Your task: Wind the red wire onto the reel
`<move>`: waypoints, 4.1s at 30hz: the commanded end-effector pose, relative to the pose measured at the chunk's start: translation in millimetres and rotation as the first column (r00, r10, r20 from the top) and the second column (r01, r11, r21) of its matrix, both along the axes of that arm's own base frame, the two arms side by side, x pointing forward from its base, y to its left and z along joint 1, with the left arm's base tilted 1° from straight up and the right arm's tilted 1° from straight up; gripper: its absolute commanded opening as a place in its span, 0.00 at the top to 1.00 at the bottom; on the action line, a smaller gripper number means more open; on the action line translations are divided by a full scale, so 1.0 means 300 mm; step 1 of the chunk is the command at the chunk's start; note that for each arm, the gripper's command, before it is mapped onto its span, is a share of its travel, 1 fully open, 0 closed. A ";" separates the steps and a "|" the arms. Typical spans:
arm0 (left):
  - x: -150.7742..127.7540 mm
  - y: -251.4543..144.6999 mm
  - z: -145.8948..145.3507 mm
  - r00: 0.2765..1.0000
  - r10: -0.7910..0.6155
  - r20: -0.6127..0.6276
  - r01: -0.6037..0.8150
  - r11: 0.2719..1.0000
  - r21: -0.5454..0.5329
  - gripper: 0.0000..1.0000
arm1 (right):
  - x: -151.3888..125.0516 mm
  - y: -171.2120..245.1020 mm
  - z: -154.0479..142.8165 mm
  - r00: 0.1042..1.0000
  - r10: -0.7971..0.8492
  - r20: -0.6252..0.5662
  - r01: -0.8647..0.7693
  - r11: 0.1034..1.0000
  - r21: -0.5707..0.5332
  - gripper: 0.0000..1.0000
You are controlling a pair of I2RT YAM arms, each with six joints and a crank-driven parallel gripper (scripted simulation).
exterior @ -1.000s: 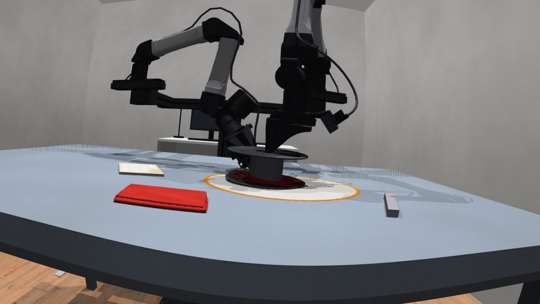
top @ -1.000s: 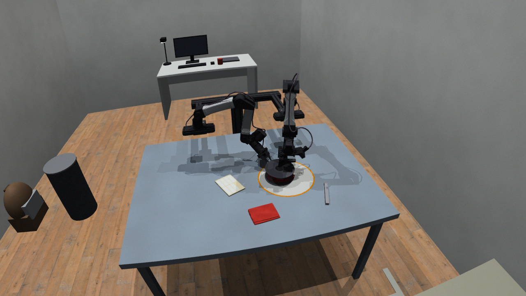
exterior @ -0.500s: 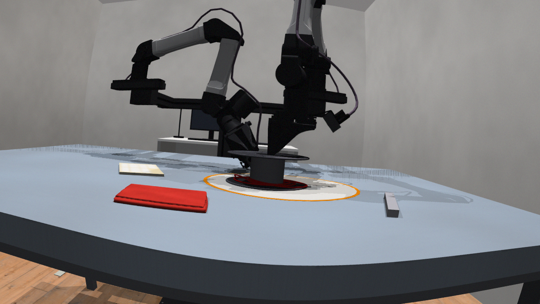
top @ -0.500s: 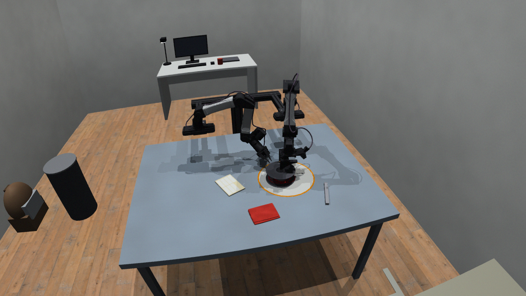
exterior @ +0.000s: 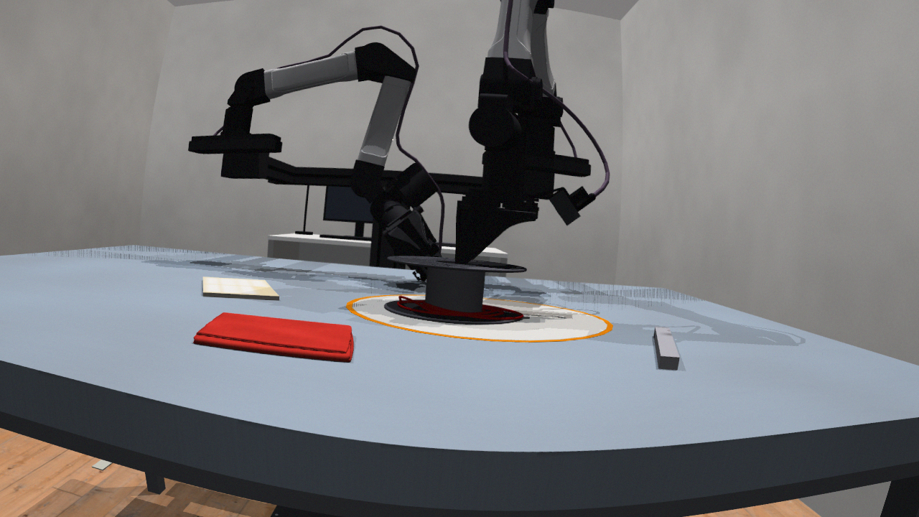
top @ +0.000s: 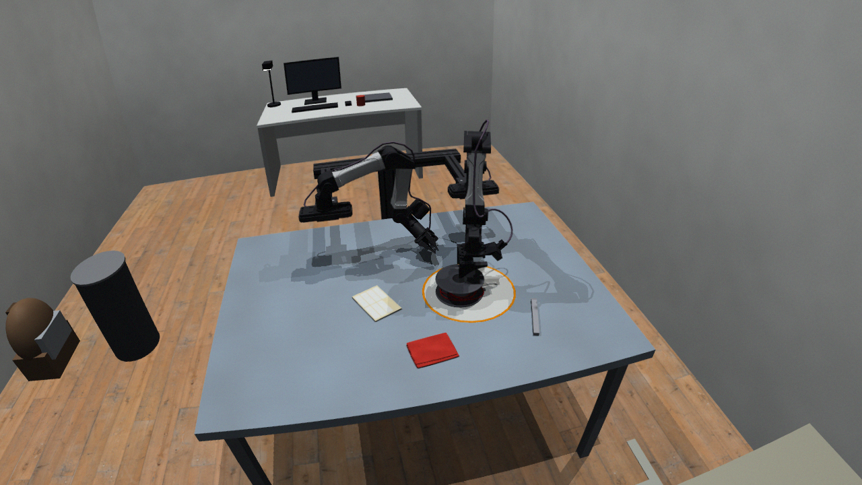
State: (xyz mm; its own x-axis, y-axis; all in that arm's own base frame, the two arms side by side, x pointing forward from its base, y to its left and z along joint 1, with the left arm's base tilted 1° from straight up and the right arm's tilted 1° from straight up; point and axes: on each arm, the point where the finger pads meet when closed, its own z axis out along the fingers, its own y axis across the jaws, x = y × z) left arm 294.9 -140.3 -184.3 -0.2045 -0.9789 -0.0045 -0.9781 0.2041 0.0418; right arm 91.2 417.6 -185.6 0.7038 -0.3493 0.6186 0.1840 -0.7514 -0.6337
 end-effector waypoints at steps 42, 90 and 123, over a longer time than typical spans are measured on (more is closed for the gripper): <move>0.036 -0.016 0.025 0.999 -0.002 0.049 0.002 1.000 -0.004 0.07 | -0.024 -0.109 0.056 0.999 -0.004 0.042 0.015 0.962 -0.273 0.85; 0.036 -0.016 0.025 0.999 -0.002 0.049 0.002 1.000 -0.004 0.07 | -0.128 -0.216 0.510 0.920 0.270 -0.283 -0.313 0.942 -0.120 0.85; 0.036 -0.016 0.025 0.999 -0.002 0.049 0.002 1.000 -0.004 0.07 | -0.117 -0.329 0.579 0.816 0.403 -0.415 -0.446 0.895 -0.008 0.85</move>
State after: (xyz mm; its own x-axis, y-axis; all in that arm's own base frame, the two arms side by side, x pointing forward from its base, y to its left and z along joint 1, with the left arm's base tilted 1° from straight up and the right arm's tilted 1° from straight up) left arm 294.9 -140.3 -184.3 -0.2043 -0.9789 -0.0046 -0.9781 0.2039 0.0418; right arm 58.2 306.5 -24.1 0.9557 0.0894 0.2804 0.2482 -0.7569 -0.6046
